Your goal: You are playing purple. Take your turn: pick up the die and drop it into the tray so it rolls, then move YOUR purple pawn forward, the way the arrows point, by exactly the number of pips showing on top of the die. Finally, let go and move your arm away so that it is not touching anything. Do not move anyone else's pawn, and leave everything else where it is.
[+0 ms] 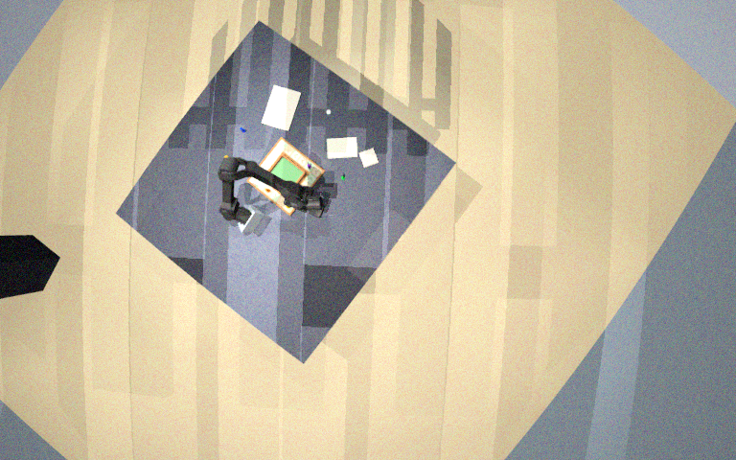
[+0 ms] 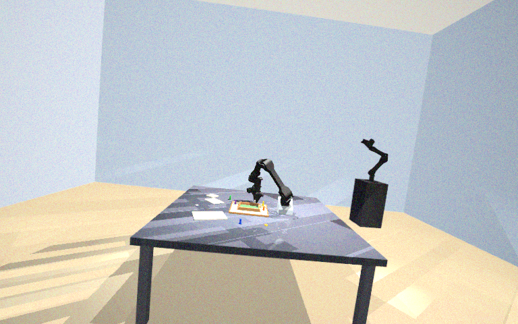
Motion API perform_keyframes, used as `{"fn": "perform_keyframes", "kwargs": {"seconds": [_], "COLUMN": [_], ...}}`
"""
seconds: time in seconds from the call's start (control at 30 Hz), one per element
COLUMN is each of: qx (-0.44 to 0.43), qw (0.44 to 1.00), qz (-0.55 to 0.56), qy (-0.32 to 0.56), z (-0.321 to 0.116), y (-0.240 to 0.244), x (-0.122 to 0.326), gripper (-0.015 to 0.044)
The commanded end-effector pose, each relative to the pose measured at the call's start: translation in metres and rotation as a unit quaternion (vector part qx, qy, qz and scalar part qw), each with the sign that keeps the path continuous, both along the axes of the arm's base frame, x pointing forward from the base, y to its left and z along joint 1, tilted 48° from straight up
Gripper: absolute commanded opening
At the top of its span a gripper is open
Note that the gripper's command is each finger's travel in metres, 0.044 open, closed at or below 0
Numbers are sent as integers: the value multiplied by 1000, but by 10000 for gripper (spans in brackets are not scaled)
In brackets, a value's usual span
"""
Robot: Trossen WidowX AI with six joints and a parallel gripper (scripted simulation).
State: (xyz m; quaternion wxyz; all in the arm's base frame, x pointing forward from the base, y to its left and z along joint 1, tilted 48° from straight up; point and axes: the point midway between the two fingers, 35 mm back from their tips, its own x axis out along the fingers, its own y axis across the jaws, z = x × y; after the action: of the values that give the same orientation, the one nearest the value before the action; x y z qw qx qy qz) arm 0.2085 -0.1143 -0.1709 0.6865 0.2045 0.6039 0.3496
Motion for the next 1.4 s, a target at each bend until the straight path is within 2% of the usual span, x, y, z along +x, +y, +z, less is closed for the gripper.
{"fn": "perform_keyframes", "kwargs": {"seconds": [0.0,0.03,0.27,0.37,0.9,1.1,1.37], "qx": [2,2,2,1,-1,-1,-2], "qw": [1000,1000,1000,1000,1000,1000,992], "qz": [-2,-2,-2,-2,-2,-8,-84], "qy": [1,1,1,1,2,9,89], "z": [-1,-1,-1,1,76,81,95], "y": [2,2,2,-2,-88,-90,-76], "x": [0,0,0,0,-9,-9,6], "gripper": [144,118,71,0,0,0,0]}}
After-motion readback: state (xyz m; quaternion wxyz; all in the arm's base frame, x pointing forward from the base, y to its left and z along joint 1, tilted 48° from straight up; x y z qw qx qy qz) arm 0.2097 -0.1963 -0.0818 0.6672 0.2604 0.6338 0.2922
